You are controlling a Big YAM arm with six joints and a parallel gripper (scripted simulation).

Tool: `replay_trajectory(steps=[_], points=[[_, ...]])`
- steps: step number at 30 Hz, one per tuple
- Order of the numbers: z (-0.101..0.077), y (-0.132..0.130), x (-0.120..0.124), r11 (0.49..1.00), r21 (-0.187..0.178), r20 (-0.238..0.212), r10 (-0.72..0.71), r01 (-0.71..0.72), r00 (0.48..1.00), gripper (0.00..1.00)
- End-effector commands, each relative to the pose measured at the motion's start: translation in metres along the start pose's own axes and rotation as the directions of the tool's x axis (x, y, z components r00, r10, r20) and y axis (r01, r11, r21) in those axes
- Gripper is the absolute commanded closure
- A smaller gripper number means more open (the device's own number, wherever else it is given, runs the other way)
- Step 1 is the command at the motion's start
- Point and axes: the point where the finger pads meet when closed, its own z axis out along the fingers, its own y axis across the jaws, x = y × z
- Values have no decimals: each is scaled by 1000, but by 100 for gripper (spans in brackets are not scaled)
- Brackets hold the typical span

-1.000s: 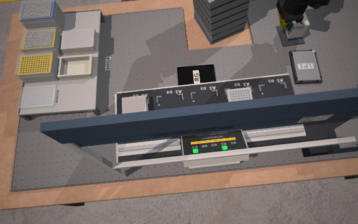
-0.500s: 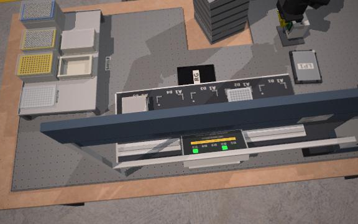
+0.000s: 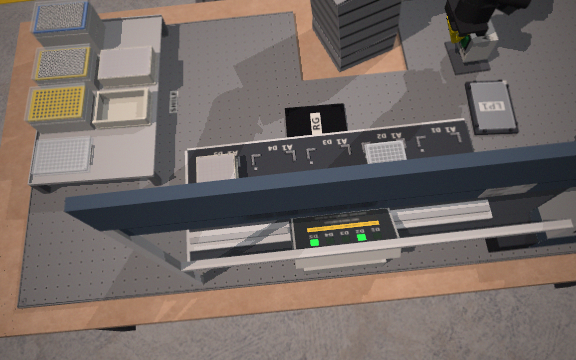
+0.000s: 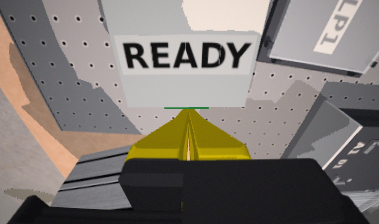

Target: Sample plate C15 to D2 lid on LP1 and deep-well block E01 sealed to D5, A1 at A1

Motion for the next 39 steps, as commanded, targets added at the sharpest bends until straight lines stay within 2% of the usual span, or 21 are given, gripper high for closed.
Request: replay_trajectory(steps=[1, 39], points=[[3, 3, -1, 1000, -5, -4, -2, 2, 1000, 100], [2, 2, -16, 1000, -3, 2, -3, 3, 1000, 100]])
